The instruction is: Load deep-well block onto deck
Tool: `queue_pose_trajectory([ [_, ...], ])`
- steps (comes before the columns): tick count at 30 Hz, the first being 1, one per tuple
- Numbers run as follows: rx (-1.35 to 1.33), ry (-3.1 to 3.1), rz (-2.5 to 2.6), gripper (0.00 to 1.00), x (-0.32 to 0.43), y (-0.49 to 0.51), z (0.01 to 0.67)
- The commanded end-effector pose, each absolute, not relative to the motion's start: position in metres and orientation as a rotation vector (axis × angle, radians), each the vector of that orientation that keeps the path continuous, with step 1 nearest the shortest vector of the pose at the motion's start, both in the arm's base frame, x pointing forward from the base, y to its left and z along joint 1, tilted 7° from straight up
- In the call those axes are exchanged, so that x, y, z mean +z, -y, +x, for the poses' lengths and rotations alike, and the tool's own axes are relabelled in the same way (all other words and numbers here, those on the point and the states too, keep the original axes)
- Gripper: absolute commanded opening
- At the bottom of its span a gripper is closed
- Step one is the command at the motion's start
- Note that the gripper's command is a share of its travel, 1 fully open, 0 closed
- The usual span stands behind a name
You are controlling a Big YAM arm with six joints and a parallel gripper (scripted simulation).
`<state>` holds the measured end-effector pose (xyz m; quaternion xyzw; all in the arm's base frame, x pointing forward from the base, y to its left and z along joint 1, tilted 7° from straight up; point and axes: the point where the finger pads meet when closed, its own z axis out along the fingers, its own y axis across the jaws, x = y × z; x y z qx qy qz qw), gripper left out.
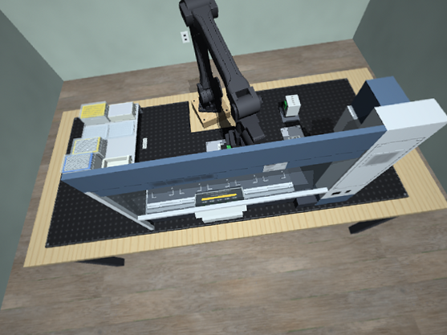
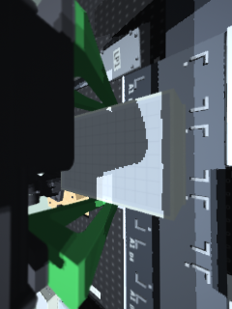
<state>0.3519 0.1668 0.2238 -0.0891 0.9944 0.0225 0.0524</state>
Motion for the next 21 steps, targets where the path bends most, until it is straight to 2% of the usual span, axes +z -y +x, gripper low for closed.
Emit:
queue_pose_trajectory([
  [1, 0.114, -2.934, -0.278, 0.0, 0.2647, -0.173, 0.3684],
  [21, 0.114, -2.934, -0.278, 0.0, 0.2647, -0.173, 0.3684],
])
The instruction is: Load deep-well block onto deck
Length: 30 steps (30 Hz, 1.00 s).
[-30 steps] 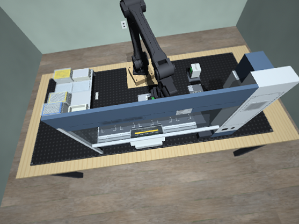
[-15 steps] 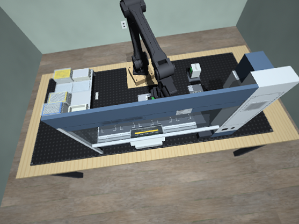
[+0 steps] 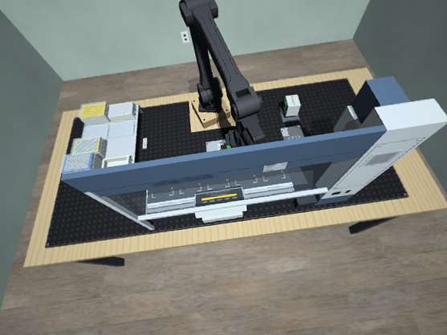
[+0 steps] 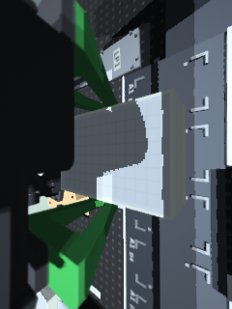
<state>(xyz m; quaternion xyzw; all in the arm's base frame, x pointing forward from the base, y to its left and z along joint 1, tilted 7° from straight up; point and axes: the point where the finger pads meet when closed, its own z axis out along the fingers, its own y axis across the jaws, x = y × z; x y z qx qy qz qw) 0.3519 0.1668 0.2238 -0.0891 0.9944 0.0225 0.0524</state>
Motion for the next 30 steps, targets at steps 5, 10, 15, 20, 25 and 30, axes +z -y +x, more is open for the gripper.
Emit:
queue_pose_trajectory([
  [5, 0.106, -2.95, -0.277, 0.0, 0.258, -0.174, 0.372],
  [10, 0.103, -2.957, -0.276, 0.0, 0.256, -0.174, 0.374],
  [15, 0.104, -2.955, -0.272, 0.0, 0.257, -0.173, 0.375],
  [20, 0.104, -2.954, -0.268, 0.0, 0.258, -0.173, 0.377],
  [25, 0.103, -2.957, -0.27, 0.0, 0.257, -0.173, 0.378],
  [30, 0.103, -2.957, -0.269, 0.0, 0.257, -0.173, 0.379],
])
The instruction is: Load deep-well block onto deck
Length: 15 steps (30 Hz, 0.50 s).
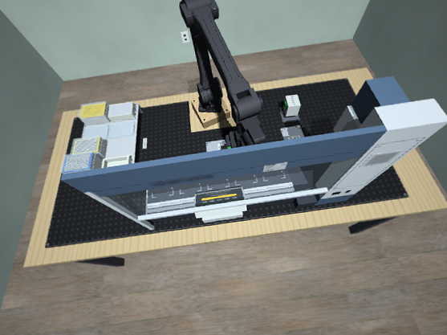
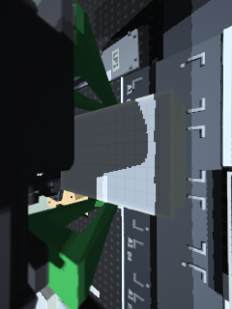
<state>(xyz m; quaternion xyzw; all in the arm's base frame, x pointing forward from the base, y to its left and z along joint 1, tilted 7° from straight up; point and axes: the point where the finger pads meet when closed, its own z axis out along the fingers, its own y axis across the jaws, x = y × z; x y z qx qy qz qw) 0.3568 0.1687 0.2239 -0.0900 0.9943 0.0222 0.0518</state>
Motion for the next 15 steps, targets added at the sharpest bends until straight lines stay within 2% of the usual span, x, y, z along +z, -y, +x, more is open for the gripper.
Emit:
queue_pose_trajectory([
  [1, 0.103, -2.956, -0.269, 0.0, 0.2572, -0.1733, 0.3788],
  [15, 0.104, -2.954, -0.27, 0.0, 0.2587, -0.1737, 0.3795],
])
